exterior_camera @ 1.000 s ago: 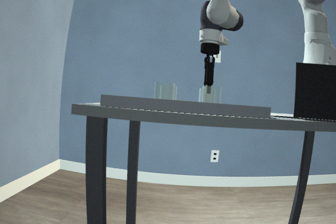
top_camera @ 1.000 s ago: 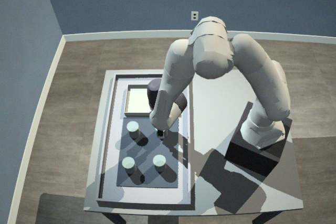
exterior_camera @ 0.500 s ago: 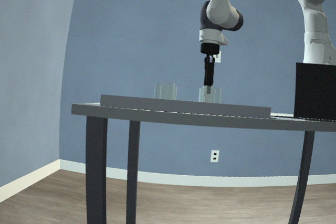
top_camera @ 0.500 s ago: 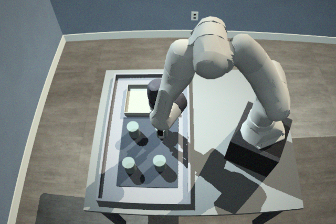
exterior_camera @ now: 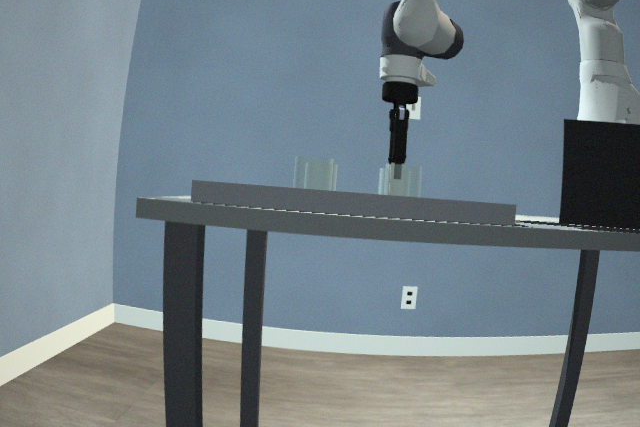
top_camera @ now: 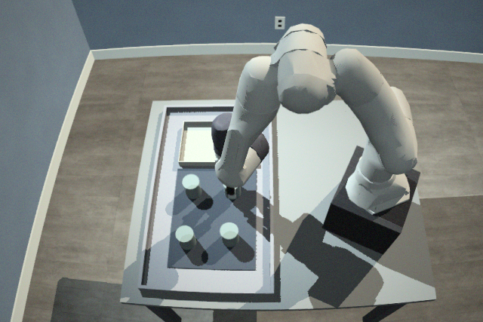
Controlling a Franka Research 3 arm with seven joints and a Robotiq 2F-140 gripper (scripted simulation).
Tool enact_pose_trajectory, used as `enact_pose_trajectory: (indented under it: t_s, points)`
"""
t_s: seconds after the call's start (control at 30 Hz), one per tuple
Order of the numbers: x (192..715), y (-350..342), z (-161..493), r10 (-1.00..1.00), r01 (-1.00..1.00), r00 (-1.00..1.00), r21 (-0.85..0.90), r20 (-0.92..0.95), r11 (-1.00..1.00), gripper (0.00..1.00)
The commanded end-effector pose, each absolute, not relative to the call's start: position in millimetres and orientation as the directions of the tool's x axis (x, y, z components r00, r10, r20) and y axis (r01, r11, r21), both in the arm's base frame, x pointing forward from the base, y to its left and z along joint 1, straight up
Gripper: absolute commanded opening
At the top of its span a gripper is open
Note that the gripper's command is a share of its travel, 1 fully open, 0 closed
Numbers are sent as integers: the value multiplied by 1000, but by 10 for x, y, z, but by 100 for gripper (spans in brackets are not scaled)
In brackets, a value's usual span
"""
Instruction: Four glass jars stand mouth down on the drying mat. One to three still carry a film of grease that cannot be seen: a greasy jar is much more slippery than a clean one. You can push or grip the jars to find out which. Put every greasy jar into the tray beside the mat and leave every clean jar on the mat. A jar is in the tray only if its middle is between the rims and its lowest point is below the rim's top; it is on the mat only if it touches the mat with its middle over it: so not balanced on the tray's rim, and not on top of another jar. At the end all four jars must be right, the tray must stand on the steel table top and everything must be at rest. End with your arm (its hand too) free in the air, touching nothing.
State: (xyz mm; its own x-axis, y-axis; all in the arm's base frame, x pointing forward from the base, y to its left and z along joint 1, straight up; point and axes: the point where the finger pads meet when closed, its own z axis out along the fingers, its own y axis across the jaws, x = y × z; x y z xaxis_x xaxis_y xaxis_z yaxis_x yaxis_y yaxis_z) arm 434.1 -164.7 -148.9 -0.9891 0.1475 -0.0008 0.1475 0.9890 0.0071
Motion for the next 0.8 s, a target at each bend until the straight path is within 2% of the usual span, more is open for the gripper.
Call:
enact_pose_trajectory:
  t_s: [0.0,0.77]
  points:
    - [4353,-1648,-1490,143,143,-990,7,-3,990,42]
    - [4353,-1648,-1490,143,143,-990,7,-3,990,39]
